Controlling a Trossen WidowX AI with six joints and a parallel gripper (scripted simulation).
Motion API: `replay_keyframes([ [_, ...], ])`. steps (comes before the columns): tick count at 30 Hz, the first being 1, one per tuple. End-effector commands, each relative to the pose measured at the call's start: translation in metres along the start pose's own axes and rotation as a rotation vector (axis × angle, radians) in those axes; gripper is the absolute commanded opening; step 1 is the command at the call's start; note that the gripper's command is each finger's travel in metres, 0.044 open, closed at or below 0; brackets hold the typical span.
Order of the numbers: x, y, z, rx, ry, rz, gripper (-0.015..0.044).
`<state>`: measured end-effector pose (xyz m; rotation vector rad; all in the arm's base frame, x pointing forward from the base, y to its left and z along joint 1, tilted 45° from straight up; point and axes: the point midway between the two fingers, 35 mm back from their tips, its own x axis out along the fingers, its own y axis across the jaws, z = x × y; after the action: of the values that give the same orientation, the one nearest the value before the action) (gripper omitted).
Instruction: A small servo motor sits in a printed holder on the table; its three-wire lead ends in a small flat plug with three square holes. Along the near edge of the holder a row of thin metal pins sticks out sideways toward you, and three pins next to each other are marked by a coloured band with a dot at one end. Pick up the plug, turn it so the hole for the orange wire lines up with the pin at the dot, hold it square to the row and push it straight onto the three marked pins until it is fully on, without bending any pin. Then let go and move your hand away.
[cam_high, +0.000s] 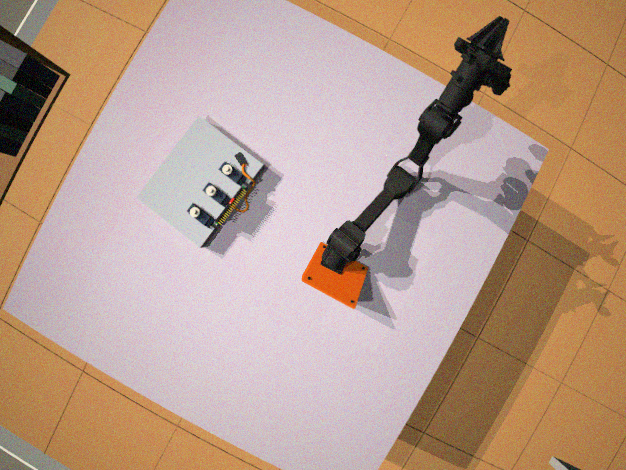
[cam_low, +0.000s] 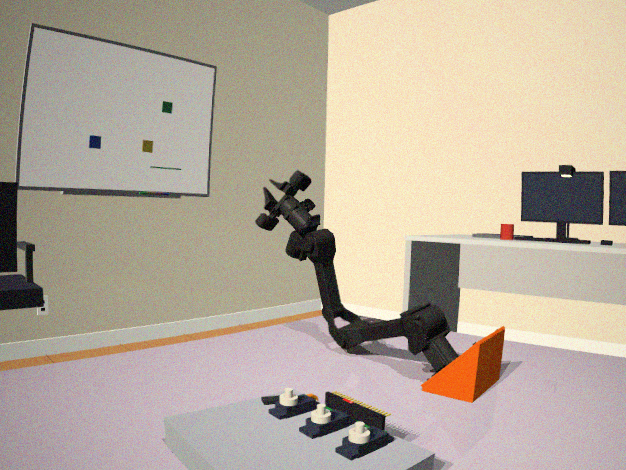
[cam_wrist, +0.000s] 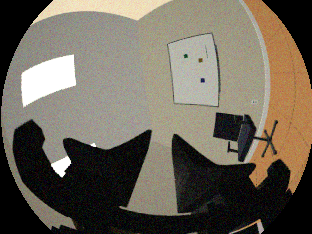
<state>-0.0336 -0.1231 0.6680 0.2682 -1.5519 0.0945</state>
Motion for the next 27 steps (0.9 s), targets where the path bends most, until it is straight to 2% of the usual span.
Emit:
replay_keyframes([
  [1, -0.003, 0.023, -0.009, -0.009, 0.028, 0.052, 0.0115],
  [27, -0.036, 0.117, -0.082, -0.082, 0.243, 0.267, 0.0115],
])
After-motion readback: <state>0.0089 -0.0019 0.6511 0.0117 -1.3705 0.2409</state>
